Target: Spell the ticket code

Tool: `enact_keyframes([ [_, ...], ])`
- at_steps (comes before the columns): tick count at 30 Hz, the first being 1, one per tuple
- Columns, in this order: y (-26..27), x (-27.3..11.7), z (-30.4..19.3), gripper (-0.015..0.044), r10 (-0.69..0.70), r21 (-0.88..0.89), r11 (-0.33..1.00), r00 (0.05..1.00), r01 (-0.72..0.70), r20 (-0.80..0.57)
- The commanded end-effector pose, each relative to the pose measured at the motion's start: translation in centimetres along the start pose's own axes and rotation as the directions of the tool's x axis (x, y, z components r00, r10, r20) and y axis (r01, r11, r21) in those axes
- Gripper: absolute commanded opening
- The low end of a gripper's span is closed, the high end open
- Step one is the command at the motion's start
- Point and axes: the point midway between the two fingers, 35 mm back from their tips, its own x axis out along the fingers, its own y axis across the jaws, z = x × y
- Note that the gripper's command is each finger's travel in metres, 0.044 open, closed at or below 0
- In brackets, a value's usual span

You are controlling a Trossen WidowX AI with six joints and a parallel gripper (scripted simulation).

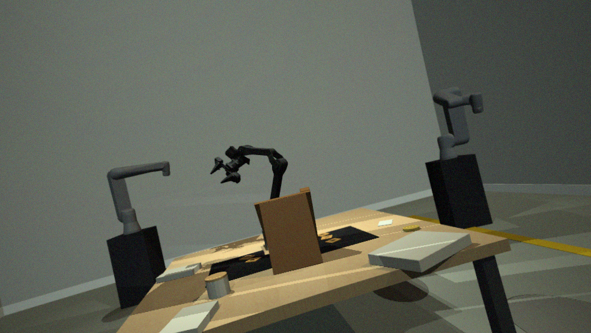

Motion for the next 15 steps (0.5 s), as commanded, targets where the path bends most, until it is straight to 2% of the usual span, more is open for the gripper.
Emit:
enact_keyframes([
  [1,-0.1,0.1,-0.1,0.0426,-0.005,-0.007,1.0,1.0,0.005,-0.001],
  [8,-5.6,4.3,-3.3,0.044,-0.181,-0.272,0.948,0.983,0.166,-0.032],
  [15,-12.3,6.7,-6.6,0.044,-0.338,-0.568,0.783,0.94,0.254,-0.046],
])
